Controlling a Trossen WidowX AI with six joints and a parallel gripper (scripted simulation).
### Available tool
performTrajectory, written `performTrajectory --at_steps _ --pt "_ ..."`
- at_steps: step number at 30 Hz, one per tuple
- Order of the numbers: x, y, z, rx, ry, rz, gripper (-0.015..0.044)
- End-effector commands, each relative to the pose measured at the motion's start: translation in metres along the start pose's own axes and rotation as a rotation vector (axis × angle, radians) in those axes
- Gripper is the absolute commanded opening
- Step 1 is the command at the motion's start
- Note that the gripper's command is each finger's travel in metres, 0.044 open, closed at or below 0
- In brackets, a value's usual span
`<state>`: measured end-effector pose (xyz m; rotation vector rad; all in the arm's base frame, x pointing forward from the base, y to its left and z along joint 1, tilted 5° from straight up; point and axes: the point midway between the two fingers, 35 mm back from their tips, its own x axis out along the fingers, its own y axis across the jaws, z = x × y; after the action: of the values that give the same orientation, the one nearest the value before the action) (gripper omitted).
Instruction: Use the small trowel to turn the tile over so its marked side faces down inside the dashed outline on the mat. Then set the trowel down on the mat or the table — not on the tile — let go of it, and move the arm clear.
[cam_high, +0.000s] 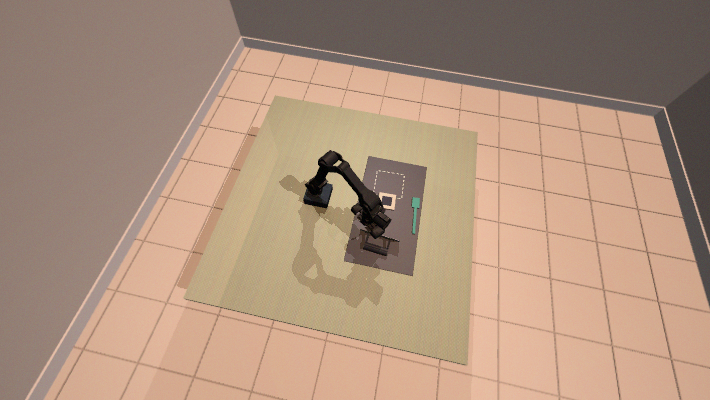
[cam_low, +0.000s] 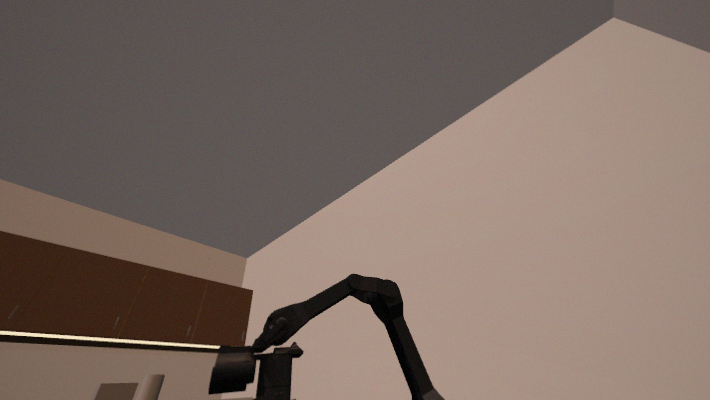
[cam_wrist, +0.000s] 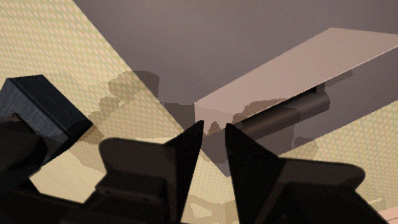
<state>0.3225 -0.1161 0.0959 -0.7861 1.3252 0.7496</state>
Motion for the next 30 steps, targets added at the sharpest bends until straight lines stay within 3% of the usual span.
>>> performTrajectory --at_steps 1,24,30 --pt "0.001 -0.005 -0.009 0.128 -0.001 0.004 0.01" --pt "0.006 -0.034 -0.071 0.92 0.004 -0.001 0.01" --pt "0.006 -0.034 -0.073 0.943 0.004 -0.001 0.01"
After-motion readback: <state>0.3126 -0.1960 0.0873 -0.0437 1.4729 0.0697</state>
